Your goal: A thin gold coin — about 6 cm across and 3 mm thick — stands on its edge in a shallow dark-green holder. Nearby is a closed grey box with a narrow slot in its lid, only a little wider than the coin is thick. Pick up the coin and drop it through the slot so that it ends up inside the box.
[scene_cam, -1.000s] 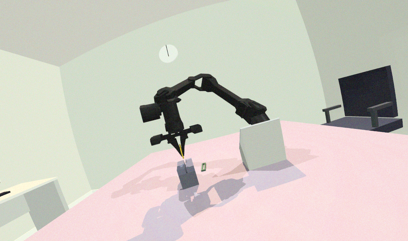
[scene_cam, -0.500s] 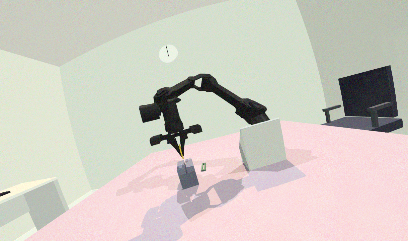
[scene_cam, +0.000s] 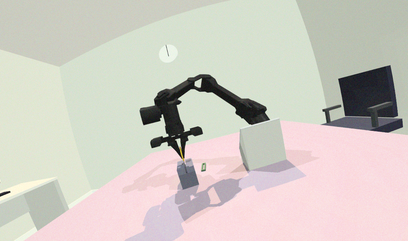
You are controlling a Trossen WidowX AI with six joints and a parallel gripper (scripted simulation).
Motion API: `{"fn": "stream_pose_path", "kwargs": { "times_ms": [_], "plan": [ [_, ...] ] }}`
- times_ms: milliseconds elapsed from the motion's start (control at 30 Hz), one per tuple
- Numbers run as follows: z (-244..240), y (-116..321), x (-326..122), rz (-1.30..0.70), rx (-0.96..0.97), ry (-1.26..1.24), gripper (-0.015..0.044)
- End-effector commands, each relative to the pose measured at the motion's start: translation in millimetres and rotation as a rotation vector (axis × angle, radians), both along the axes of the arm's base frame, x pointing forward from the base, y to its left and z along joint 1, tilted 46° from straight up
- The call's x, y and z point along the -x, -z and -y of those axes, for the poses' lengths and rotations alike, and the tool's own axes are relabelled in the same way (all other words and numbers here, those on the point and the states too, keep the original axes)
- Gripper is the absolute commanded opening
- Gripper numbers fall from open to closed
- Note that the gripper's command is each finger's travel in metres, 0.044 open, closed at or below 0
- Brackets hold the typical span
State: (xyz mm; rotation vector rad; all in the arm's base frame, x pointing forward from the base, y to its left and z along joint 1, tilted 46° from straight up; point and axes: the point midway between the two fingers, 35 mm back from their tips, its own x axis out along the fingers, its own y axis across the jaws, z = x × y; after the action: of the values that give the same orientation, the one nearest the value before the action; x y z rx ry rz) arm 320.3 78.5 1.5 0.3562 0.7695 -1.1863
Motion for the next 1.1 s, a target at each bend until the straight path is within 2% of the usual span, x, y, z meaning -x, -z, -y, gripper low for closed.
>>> {"fn": "stream_pose_path", "kwargs": {
  "times_ms": [0, 433, 633, 933, 1067],
  "plan": [
    [3, 1, 0, -0.002, 0.007, -0.003, 0.0000],
    [8, 7, -1, -0.001, 0.007, -0.003, 0.0000],
    [6, 6, -2, 0.000, 0.001, 0.000, 0.0157],
    [6, 6, -2, 0.000, 0.001, 0.000, 0.0161],
    [-4, -4, 1, -0.001, 0.000, 0.000, 0.0266]
  ]
}}
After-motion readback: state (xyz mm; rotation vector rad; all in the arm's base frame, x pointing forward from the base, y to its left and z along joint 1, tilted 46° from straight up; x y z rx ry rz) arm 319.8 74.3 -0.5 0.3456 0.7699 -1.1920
